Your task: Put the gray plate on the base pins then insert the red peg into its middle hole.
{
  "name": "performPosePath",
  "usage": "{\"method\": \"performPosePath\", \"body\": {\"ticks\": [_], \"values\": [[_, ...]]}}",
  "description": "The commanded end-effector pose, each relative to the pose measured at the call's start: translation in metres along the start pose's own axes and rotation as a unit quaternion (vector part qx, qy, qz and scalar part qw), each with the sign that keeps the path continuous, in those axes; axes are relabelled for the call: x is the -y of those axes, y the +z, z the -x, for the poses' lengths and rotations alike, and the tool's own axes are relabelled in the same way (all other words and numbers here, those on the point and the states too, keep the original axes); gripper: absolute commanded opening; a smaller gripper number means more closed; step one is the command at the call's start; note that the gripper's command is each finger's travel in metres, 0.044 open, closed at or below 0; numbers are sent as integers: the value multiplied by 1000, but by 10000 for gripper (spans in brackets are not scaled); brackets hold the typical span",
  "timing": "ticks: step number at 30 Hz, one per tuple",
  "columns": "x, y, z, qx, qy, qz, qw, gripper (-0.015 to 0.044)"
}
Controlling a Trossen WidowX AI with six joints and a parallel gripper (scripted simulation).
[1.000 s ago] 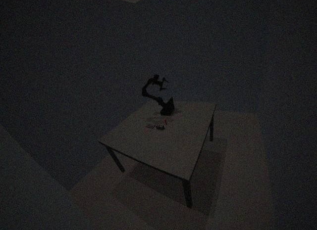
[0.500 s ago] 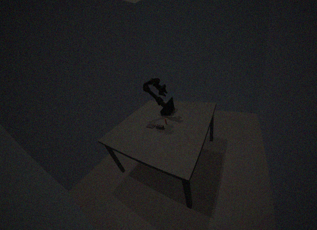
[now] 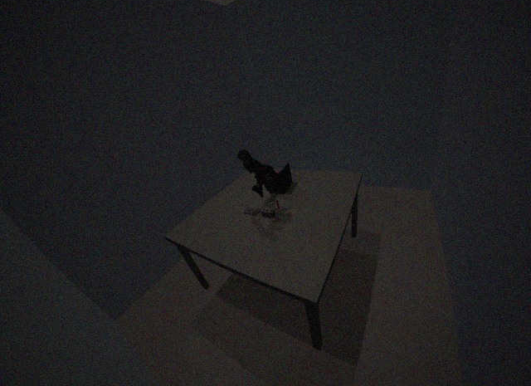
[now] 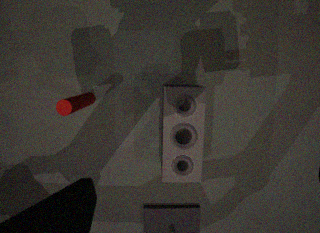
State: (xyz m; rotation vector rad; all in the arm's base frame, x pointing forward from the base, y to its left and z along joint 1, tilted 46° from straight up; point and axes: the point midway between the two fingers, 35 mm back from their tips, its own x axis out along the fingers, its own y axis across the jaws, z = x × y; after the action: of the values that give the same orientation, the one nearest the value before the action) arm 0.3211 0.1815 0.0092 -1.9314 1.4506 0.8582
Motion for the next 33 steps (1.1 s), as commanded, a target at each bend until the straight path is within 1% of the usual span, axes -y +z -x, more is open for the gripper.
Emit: {"method": "performPosePath", "body": {"ticks": [1,6,7,10,11,16,19,33], "values": [[11,-20,-42,-56,27,-59,996,440],[11,-22,-47,-59,28,-62,996,440],[11,-23,-55,-59,28,-62,996,440],[6,-28,-98,-60,28,-62,996,440],[4,-29,-106,-60,28,-62,996,440],[4,-30,-110,-60,28,-62,996,440],[0,-32,-122,-61,28,-62,996,440],[0,-34,-140,-61,28,-62,996,440]]}}
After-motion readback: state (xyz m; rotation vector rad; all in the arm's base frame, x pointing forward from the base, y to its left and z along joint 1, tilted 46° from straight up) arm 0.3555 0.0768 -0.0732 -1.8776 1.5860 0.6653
